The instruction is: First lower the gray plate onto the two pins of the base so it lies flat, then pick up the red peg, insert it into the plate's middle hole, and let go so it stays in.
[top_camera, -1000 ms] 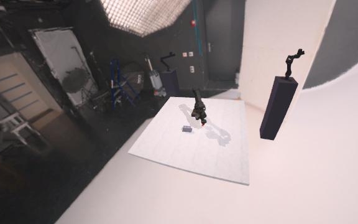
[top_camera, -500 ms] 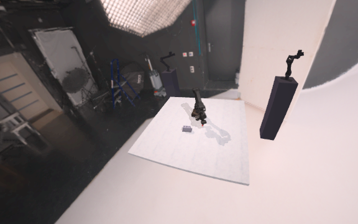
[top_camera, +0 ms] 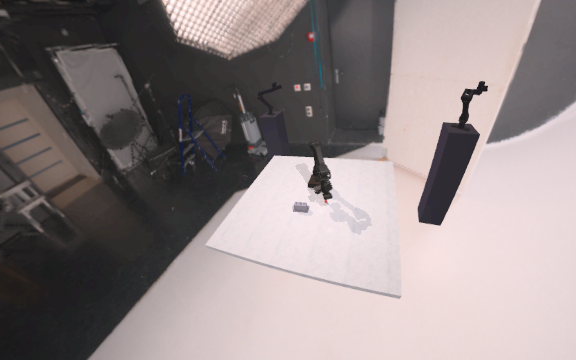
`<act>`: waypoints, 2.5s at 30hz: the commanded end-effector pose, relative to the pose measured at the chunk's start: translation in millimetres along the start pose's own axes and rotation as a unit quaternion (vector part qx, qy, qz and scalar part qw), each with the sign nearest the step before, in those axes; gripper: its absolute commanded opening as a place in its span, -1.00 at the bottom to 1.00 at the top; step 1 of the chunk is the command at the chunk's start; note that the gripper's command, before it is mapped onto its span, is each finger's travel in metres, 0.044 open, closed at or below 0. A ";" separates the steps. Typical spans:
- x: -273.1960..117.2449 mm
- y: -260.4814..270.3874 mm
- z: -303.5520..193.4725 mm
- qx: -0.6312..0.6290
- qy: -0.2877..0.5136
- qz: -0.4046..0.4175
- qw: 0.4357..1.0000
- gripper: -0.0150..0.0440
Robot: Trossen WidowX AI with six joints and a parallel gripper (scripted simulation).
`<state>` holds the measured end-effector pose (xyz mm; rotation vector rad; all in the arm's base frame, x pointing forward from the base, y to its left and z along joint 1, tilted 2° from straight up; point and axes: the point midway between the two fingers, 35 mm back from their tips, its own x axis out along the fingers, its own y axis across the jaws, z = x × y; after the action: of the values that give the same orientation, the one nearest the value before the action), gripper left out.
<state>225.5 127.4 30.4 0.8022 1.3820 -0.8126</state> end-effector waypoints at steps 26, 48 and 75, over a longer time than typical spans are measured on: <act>-74.8 7.8 0.0 -0.002 0.002 0.001 1.000 -0.49; -73.1 22.5 49.4 -0.003 -0.001 -0.002 1.000 -0.49; -75.7 29.7 128.7 -0.002 -0.004 0.000 1.000 -0.49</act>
<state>309.1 40.0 109.0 0.7961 1.3769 -0.8154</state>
